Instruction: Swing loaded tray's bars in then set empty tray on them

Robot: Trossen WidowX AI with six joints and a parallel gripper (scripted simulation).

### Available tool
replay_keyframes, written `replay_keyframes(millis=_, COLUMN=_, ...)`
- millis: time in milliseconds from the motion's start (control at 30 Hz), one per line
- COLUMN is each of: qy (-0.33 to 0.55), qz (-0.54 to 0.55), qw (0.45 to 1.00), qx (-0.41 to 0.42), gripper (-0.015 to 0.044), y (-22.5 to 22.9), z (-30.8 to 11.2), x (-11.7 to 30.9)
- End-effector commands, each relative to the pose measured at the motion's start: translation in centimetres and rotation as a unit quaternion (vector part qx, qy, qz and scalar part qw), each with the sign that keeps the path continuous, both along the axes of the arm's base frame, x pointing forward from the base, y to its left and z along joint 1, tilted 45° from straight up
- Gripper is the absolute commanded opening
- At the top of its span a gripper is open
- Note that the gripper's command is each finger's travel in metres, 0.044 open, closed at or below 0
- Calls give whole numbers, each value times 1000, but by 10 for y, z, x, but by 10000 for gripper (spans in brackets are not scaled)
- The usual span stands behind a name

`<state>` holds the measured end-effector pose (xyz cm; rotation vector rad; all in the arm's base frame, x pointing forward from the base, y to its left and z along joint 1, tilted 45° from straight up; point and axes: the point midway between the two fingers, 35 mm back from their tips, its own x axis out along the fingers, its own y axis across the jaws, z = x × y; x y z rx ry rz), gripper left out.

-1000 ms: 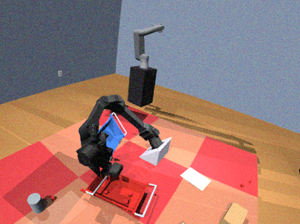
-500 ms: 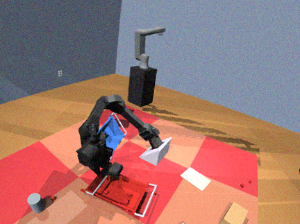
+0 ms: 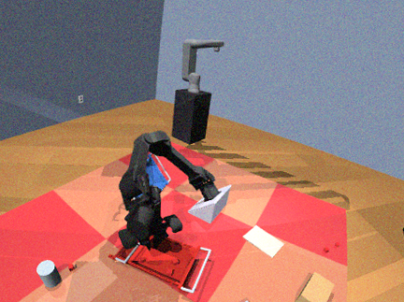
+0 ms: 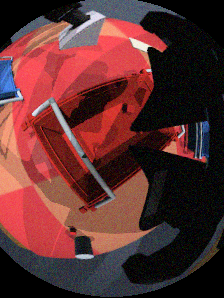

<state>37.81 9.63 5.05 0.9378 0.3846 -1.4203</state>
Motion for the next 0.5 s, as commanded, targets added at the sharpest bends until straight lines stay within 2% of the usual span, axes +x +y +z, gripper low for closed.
replay_keyframes(millis=0, qy=198, qz=220, qw=954, qx=-43, gripper=82, y=38, z=-30, x=-13)
replay_keyframes(millis=100, qy=308, qz=341, qw=886, qx=-71, gripper=82, y=58, z=-48, x=-24)
replay_keyframes(millis=233, qy=439, qz=482, qw=751, qx=-105, gripper=82, y=81, z=-72, x=-39)
replay_keyframes(millis=467, qy=577, qz=620, qw=514, qx=-137, gripper=82, y=106, z=-103, x=-62)
